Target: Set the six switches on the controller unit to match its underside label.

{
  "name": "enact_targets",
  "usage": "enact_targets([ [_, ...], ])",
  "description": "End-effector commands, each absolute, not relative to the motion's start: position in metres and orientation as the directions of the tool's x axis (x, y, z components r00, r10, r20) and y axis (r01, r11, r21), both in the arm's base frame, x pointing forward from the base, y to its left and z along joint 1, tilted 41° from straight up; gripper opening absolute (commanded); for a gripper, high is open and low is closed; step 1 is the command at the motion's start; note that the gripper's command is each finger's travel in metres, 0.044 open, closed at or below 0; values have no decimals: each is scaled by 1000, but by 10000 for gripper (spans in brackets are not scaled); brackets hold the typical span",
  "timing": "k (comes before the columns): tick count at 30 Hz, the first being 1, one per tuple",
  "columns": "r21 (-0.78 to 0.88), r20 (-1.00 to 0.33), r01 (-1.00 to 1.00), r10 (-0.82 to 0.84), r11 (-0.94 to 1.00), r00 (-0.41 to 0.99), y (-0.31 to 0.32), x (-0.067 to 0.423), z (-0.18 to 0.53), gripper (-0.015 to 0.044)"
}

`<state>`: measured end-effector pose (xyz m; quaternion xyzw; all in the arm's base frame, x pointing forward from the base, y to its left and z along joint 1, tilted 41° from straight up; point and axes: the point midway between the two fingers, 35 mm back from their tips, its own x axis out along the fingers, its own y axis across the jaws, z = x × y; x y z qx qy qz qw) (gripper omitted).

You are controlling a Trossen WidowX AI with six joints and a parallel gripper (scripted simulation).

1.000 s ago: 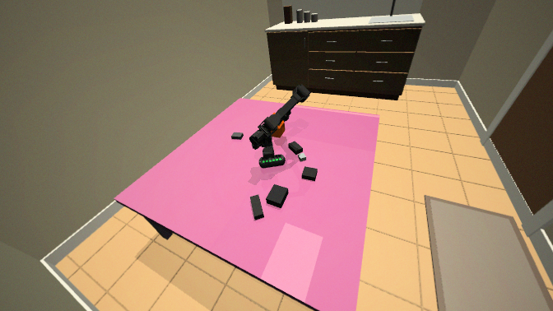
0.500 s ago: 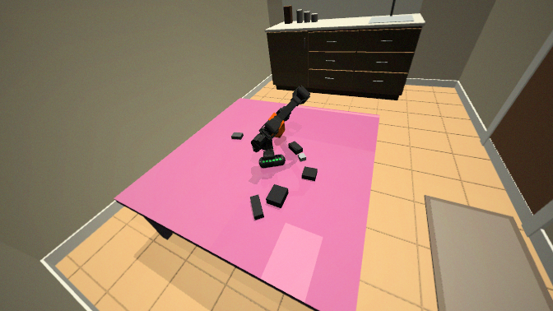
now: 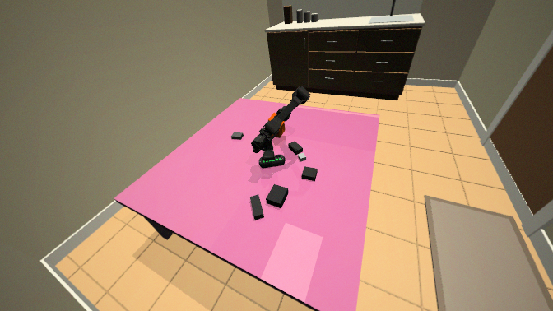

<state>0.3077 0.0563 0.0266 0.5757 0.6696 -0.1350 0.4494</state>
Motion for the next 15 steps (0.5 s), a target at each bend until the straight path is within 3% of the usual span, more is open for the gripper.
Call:
enact_targets([
  [1, 338, -758, 892, 649, 300, 69, 42, 308, 42, 0],
  [10, 339, -757, 892, 650, 298, 70, 28, 307, 59, 0],
  [15, 340, -757, 892, 649, 299, 72, 20, 331, 55, 0],
])
